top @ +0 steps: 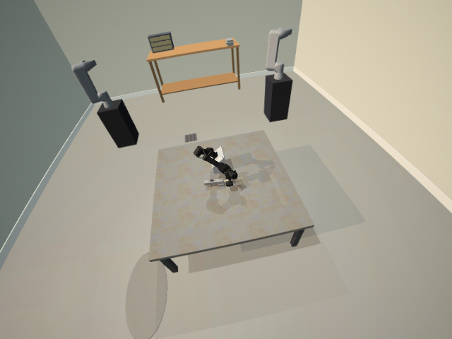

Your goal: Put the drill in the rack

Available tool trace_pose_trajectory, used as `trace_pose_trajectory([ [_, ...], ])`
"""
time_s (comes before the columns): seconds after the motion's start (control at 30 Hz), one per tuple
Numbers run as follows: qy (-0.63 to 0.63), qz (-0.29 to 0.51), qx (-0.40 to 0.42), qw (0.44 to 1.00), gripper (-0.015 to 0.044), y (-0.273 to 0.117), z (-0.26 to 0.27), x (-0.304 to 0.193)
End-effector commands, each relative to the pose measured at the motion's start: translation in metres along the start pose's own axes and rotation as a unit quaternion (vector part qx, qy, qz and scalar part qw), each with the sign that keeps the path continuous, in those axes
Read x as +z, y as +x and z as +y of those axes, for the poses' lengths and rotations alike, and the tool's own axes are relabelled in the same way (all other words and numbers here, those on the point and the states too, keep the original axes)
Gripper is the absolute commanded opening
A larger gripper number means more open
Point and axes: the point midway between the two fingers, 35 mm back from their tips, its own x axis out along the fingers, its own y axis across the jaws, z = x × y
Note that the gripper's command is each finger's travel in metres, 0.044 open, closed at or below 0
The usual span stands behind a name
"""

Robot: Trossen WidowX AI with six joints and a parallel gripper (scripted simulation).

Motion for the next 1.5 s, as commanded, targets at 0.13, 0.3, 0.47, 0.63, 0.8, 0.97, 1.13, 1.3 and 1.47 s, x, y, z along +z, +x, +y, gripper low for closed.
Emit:
trace_pose_trajectory([
  [0.13,0.0,0.0,0.0,1.0,0.023,0.0,0.0,0.0001],
  [0.3,0.0,0.0,0.0,1.0,0.0099,0.0,0.0,0.0001],
  [0.47,0.0,0.0,0.0,1.0,0.0026,0.0,0.0,0.0001],
  [0.63,0.0,0.0,0.0,1.0,0.0,0.0,0.0,0.0001],
  [0.8,-0.004,0.004,0.0,1.0,0.0,-0.0022,0.002,0.0003],
  [0.97,-0.004,0.003,0.0,1.0,0.0,-0.003,0.0027,0.0003],
  [1.13,-0.004,0.003,0.0,1.0,0.0,-0.0039,0.0032,0.0003],
  [1.3,-0.004,0.003,0.0,1.0,0.0,-0.0046,0.0035,0.0],
  [1.47,-0.004,0.003,0.0,1.0,0.0,-0.0037,0.003,0.0041],
])
